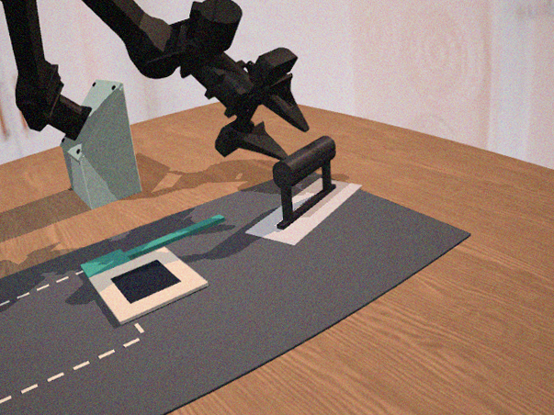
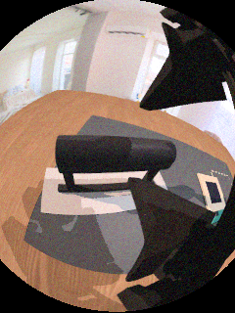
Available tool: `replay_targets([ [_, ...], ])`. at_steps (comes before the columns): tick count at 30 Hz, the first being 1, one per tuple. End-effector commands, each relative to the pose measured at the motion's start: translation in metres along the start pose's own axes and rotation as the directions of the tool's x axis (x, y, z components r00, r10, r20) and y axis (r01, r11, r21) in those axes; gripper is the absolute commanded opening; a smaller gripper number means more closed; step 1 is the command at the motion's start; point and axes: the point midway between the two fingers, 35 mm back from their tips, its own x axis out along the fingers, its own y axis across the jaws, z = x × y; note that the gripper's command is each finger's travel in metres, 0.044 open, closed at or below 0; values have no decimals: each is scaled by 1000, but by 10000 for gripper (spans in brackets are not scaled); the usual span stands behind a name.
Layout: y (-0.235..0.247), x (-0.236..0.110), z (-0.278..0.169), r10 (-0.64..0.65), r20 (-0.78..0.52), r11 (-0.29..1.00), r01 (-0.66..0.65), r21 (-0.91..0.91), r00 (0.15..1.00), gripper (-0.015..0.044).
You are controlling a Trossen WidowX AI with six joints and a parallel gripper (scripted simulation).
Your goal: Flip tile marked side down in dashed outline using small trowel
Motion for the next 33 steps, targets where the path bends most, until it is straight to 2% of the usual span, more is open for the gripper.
replay_targets([
  [1,11,-4,-10,-11,-32,993,7,-119,999,300],
  [9,13,-4,-11,-13,-37,990,8,-139,999,300],
  [33,11,35,-13,-10,-39,990,5,-140,999,300],
])
